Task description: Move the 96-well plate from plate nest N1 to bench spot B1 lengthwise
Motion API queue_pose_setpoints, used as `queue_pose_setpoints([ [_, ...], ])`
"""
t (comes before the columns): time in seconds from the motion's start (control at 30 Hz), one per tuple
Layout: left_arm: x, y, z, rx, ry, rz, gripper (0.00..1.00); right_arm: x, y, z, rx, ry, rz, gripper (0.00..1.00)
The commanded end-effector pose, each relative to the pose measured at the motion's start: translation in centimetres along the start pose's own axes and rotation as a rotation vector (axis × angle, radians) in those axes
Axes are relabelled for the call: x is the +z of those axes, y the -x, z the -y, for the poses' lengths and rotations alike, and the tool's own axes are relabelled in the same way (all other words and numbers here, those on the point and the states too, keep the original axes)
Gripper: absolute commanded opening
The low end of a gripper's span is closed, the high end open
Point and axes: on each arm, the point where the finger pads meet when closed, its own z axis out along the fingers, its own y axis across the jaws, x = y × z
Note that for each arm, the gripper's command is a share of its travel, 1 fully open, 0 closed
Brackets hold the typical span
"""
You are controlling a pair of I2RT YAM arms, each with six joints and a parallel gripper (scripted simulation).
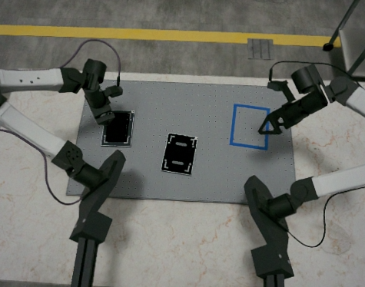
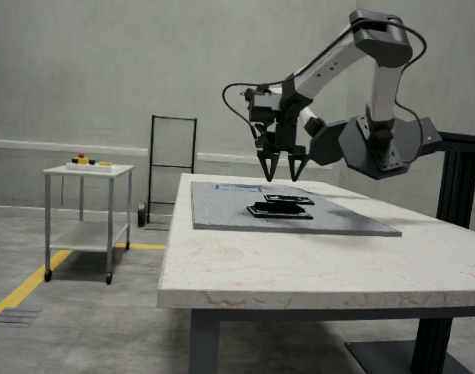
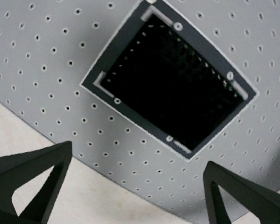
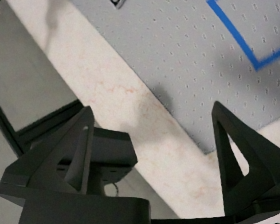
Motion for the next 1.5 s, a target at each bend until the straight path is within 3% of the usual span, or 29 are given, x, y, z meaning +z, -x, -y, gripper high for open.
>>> queue_pose_setpoints([
  [0.0,-0.3,1.2,0.5,-0.168,0.005,0.009,1.0,0.0,-1.8,0.5,0.142,-0.151,-0.033,1.0],
  [0.27,-0.3,1.9,1.0,-0.371,0.006,0.017,1.0,0.2,-4.5,0.2,0.274,-0.296,-0.063,1.0],
  [0.8,-0.2,3.0,2.3,-0.756,-0.002,0.028,1.0,-0.4,-3.6,0.4,0.611,-0.622,-0.073,1.0],
  [1.1,-0.2,3.5,3.0,-1.012,-0.011,0.029,1.0,-0.2,-3.9,0.8,0.634,-0.628,-0.089,1.0],
  [1.47,0.1,3.0,2.7,-1.042,-0.011,0.022,1.0,0.0,-4.0,0.5,0.63,-0.618,-0.087,1.0],
])
